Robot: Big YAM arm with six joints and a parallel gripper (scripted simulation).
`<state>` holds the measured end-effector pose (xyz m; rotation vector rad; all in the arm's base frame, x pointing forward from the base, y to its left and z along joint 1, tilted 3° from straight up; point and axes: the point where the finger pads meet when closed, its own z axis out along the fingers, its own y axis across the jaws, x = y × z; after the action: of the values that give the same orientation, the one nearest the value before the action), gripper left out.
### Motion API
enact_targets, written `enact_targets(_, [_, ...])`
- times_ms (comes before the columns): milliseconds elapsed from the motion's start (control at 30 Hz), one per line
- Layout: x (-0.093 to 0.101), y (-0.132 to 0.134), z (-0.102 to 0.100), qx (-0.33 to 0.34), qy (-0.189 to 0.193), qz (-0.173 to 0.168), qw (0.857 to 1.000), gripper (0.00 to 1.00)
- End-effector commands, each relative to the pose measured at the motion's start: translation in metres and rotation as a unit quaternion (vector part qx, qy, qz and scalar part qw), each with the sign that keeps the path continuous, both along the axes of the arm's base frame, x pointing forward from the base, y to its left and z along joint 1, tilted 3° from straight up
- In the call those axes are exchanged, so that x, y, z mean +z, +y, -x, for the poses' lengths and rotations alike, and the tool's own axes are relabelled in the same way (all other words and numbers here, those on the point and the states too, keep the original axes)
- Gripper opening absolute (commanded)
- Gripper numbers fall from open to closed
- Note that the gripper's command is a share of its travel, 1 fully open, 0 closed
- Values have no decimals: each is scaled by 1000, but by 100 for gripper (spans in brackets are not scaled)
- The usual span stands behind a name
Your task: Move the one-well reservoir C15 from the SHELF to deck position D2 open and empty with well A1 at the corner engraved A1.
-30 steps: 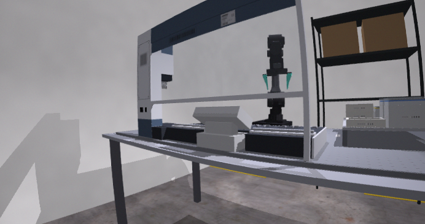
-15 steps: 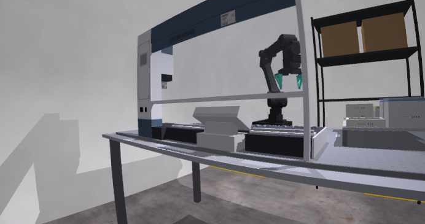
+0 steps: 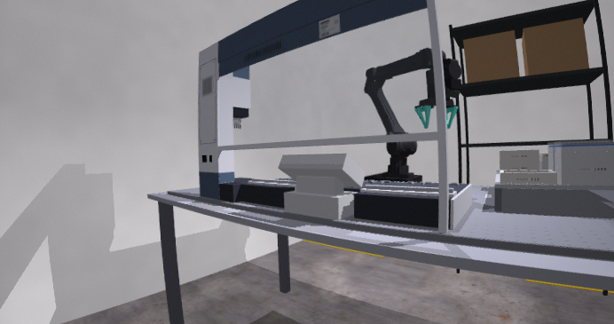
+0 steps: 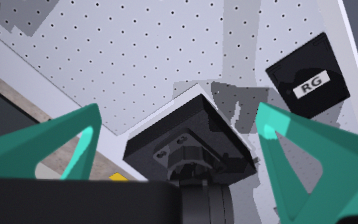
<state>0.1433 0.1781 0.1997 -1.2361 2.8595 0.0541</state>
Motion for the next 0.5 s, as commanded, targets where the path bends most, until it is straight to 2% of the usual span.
enact_targets(0, [26,33,-5,25,-25,-30,999,100])
enact_targets(200, [27,62,10,96,-27,-30,995,100])
enact_targets(267, [27,62,10,96,-27,-30,995,100])
enact_targets(467, [28,90,24,155,-29,-30,987,100])
